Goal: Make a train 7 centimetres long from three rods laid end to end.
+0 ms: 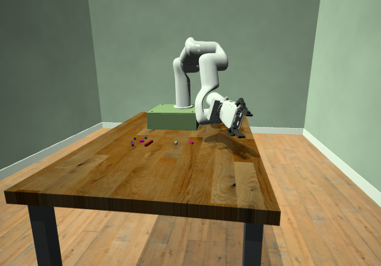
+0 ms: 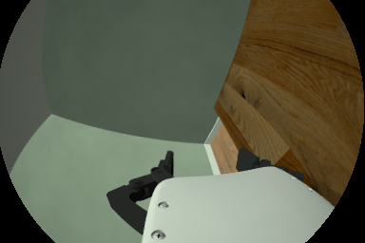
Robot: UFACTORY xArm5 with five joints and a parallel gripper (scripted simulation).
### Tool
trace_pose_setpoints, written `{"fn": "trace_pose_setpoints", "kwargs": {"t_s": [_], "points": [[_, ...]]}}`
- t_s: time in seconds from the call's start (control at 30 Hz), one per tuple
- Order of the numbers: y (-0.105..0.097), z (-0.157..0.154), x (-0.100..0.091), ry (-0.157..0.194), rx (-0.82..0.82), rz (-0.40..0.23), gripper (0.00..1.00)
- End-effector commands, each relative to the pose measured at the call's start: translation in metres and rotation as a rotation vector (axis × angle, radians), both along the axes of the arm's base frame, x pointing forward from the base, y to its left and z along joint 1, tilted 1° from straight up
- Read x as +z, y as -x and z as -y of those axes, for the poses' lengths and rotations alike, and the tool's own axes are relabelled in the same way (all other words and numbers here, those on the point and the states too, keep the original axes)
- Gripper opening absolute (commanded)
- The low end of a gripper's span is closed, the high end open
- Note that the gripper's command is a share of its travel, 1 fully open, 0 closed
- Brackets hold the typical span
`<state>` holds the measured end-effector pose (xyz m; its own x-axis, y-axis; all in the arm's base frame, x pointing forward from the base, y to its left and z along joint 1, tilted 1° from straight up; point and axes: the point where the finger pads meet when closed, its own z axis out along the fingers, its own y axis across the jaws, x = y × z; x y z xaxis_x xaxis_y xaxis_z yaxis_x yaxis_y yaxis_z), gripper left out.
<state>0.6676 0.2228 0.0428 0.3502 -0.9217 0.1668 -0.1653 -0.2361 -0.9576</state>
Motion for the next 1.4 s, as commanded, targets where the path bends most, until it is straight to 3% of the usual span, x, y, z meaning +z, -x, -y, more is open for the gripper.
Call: {"fn": "trace_pose_setpoints", "kwargs": {"t_s": [0.0, 0.23, 0.3, 0.33, 0.47, 0.73, 0.8, 0.87, 0.9, 0.97, 1.1, 1.37], "points": [[-0.011, 0.044, -0.003, 0.089, -0.045, -0.064, 1.00], [-0.009, 0.134, -0.017, 0.254, -0.113, -0.223, 1.00], [-0.009, 0.134, -0.017, 0.254, -0.113, -0.223, 1.00], [-0.002, 0.167, -0.022, 0.308, -0.130, -0.287, 1.00], [0.011, 0.206, -0.028, 0.367, -0.146, -0.368, 1.00], [0.064, 0.295, -0.043, 0.482, -0.156, -0.582, 1.00], [0.081, 0.314, -0.046, 0.503, -0.153, -0.635, 1.00], [0.081, 0.314, -0.046, 0.503, -0.153, -0.635, 1.00], [0.107, 0.338, -0.050, 0.526, -0.144, -0.710, 1.00], [0.117, 0.346, -0.051, 0.533, -0.139, -0.737, 1.00], [0.159, 0.375, -0.057, 0.552, -0.115, -0.844, 1.00], [0.252, 0.412, -0.064, 0.551, -0.041, -1.044, 1.00]]}}
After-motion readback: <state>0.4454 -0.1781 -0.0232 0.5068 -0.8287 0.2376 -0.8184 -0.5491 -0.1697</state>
